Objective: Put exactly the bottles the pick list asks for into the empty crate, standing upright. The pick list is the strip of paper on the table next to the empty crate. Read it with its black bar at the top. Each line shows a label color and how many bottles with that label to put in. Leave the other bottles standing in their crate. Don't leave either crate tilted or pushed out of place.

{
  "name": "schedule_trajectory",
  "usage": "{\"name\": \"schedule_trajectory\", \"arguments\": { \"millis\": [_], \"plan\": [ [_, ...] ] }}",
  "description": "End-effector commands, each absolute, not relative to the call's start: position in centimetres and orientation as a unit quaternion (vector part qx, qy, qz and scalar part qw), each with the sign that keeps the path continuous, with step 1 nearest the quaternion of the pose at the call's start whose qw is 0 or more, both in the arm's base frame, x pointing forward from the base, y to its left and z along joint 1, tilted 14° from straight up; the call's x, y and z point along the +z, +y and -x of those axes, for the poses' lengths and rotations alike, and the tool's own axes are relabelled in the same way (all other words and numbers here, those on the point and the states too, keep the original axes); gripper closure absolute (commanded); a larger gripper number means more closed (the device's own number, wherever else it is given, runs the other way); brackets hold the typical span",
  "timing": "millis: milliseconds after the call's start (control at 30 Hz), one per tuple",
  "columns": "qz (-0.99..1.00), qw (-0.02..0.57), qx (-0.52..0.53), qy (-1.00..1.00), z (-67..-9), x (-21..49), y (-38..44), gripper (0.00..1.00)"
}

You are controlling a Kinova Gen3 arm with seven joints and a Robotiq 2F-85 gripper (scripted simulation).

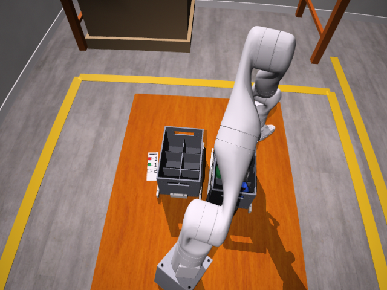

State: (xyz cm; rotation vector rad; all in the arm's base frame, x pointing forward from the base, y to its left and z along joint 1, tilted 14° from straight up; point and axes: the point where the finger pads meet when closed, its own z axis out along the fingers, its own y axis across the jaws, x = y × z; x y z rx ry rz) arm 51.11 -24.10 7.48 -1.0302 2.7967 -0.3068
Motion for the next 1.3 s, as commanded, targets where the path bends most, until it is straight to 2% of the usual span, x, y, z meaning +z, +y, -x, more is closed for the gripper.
{"name": "schedule_trajectory", "arguments": {
  "millis": [0,1267],
  "plan": [
    [0.343,0.073,-0.103,0.931,-51.0,8.2,-24.0,0.9],
    [0.343,0.074,-0.103,0.931,-49.9,13.7,-23.2,0.9]
  ]
}}
